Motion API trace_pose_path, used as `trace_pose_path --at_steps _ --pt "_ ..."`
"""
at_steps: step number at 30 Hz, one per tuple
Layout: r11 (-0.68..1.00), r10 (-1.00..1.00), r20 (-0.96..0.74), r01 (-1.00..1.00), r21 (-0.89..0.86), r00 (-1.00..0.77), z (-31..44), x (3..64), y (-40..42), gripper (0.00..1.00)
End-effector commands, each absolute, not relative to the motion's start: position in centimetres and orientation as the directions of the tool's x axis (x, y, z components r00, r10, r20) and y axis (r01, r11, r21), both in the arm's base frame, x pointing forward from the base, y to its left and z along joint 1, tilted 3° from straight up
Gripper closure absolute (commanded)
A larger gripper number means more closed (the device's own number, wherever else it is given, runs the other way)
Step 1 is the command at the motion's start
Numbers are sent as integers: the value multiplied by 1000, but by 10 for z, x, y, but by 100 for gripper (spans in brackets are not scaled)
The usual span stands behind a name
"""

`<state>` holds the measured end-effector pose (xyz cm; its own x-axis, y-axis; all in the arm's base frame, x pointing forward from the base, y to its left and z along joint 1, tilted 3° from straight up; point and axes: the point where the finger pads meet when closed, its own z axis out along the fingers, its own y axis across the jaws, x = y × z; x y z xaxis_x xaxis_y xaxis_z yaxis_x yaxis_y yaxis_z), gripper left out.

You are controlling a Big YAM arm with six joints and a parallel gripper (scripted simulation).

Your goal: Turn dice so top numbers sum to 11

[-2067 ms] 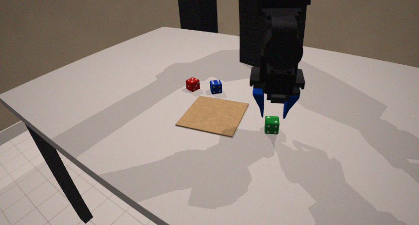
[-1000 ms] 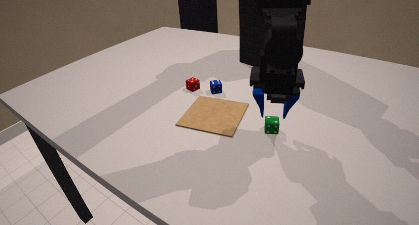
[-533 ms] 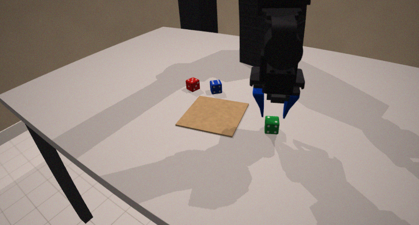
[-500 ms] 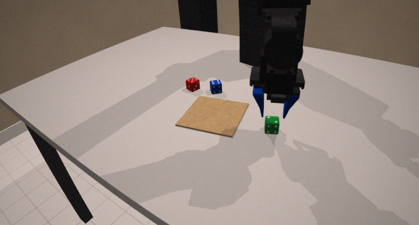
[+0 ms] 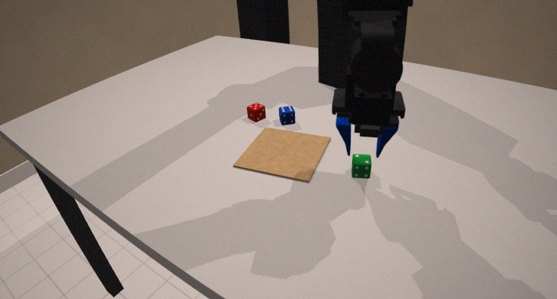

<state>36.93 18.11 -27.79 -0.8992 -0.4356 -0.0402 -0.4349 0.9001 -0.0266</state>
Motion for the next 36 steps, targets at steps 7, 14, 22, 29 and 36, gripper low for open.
trace_pose_path --at_steps 7,14,22,29,36 --pt "900 -437 -62 -436 -28 -898 -276 374 186 55" --pt "900 -437 -62 -436 -28 -898 -276 374 186 55" --pt "900 -437 -56 -436 -28 -898 -282 373 185 55" --pt "900 -436 -63 -435 -28 -898 -291 378 186 55" --pt "900 -436 -62 -435 -28 -898 -307 379 184 55"
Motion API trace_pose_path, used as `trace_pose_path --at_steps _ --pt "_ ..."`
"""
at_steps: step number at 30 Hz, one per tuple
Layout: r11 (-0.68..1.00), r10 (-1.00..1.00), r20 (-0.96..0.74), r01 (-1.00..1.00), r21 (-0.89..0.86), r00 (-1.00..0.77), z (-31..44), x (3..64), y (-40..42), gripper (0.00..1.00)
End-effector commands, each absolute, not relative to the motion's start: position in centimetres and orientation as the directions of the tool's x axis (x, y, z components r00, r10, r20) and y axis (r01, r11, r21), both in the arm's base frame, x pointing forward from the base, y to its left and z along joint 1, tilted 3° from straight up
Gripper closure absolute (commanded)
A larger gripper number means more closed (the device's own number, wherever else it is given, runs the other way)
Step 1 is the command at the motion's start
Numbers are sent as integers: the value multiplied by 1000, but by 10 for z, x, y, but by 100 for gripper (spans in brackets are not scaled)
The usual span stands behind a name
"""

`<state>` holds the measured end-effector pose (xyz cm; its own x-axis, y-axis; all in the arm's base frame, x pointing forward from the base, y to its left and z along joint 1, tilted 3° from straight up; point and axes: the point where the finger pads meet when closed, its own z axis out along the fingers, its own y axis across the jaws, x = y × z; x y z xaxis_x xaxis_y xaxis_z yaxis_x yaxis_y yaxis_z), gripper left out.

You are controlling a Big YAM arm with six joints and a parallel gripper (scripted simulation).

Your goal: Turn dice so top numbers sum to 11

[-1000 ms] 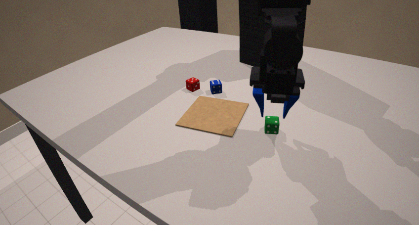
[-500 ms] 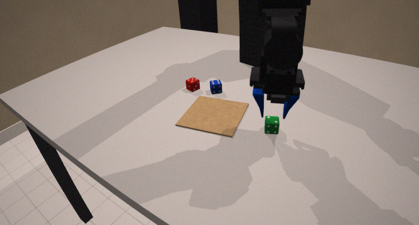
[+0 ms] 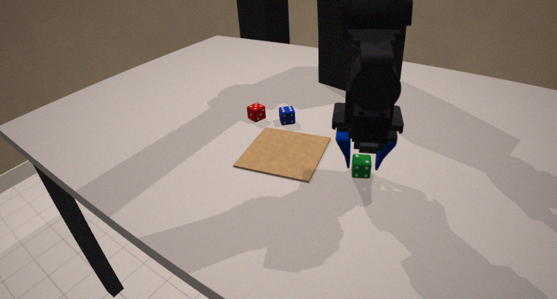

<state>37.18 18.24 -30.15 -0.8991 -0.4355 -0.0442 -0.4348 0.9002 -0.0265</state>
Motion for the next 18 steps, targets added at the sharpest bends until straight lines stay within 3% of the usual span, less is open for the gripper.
trace_pose_path --at_steps 1,18 --pt "900 -436 -62 -435 -28 -898 -309 379 183 55" --pt "900 -436 -61 -435 -29 -898 -310 379 182 55"
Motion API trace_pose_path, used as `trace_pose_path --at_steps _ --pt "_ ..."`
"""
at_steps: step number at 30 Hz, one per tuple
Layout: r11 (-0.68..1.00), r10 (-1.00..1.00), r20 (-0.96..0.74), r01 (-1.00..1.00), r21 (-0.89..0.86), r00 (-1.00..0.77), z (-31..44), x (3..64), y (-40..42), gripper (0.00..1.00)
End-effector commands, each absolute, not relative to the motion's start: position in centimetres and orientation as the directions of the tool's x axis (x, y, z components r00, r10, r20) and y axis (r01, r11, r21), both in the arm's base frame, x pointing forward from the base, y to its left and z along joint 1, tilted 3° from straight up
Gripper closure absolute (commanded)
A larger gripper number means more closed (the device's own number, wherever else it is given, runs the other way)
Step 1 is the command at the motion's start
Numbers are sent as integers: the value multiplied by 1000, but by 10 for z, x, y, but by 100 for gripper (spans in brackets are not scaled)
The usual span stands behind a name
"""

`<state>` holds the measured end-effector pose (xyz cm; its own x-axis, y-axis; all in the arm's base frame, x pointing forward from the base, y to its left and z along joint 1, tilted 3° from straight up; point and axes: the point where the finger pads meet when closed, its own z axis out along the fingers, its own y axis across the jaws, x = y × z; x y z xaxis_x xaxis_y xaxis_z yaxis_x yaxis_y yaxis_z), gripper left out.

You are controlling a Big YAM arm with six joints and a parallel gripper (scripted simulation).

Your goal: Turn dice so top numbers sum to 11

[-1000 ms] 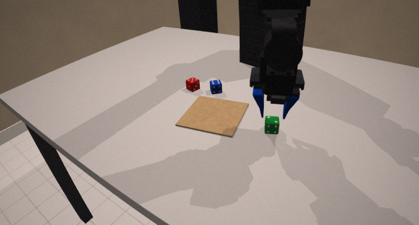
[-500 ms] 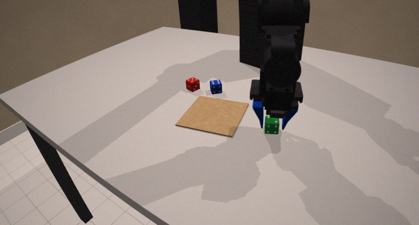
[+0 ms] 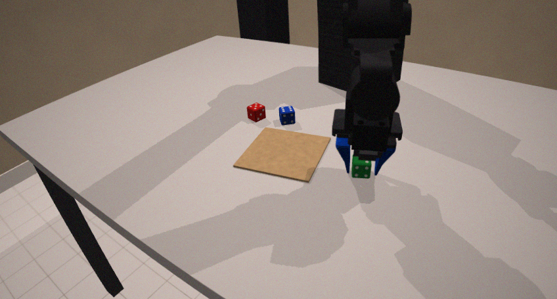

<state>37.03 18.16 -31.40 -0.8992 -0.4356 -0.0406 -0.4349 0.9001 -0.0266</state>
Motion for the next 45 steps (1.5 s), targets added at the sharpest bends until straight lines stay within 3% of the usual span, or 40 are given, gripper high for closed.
trace_pose_path --at_steps 1,29,30,45 --pt "900 -436 -61 -435 -29 -898 -310 379 182 55" --pt "900 -436 -61 -435 -29 -898 -310 379 182 55" --pt "900 -436 -61 -435 -29 -898 -310 379 182 74" --pt "900 -436 -61 -435 -28 -898 -310 379 182 74"
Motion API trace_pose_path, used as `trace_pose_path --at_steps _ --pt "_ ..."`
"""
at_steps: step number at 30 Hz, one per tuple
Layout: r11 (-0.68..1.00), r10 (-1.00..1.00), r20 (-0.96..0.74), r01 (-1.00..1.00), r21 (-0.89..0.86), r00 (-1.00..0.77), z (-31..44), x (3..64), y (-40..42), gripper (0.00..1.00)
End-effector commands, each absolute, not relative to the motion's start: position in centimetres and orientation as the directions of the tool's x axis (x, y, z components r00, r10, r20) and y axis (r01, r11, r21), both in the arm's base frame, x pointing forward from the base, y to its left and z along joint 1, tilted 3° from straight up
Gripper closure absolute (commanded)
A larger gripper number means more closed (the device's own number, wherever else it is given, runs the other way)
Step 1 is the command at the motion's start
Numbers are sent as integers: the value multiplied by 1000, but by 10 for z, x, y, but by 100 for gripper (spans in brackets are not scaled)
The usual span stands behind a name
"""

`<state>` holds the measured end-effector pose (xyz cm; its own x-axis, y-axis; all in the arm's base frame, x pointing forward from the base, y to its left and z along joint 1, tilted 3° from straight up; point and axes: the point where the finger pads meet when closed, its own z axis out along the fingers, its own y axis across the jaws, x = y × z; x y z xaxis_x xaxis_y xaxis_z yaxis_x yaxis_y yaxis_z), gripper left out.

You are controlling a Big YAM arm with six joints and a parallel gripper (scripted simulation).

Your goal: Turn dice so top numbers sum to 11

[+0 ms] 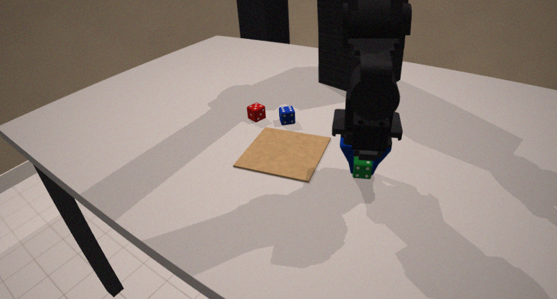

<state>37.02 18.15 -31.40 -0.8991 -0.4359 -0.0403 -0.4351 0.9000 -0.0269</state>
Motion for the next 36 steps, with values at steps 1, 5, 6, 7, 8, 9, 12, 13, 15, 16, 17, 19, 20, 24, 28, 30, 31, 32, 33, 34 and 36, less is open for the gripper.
trace_pose_path --at_steps 1,5,6,7,8,9,12,13,15,16,17,19,20,24,28,30,31,32,33,34,36 --pt "900 -436 -61 -435 -28 -898 -310 379 182 74" --pt "900 -436 -61 -435 -28 -898 -310 379 182 74" --pt "900 -436 -61 -435 -28 -898 -310 379 182 74" --pt "900 -436 -61 -435 -28 -898 -310 379 182 74" --pt "900 -436 -61 -435 -28 -898 -310 379 182 74" --pt "900 -436 -61 -435 -28 -898 -310 379 182 74" --pt "900 -436 -61 -435 -28 -898 -310 379 182 74" --pt "900 -436 -61 -435 -28 -898 -310 379 182 74" --pt "900 -436 -61 -435 -28 -898 -310 379 182 74" --pt "900 -436 -61 -435 -28 -898 -310 379 182 74" --pt "900 -436 -61 -435 -28 -898 -310 379 182 74" --pt "900 -436 -61 -435 -28 -898 -310 379 182 74" --pt "900 -435 -66 -435 -28 -898 -306 381 183 74" --pt "900 -436 -61 -435 -28 -898 -295 380 184 74" --pt "900 -436 -61 -435 -28 -898 -280 378 185 74" --pt "900 -436 -61 -435 -28 -898 -266 376 186 74" --pt "900 -436 -61 -435 -28 -898 -259 375 187 74" --pt "900 -436 -61 -435 -28 -898 -251 374 188 74" --pt "900 -437 -61 -436 -27 -898 -243 373 189 74" --pt "899 -438 -61 -437 -27 -897 -236 372 189 74" --pt "899 -439 -62 -438 -28 -896 -223 371 189 74"
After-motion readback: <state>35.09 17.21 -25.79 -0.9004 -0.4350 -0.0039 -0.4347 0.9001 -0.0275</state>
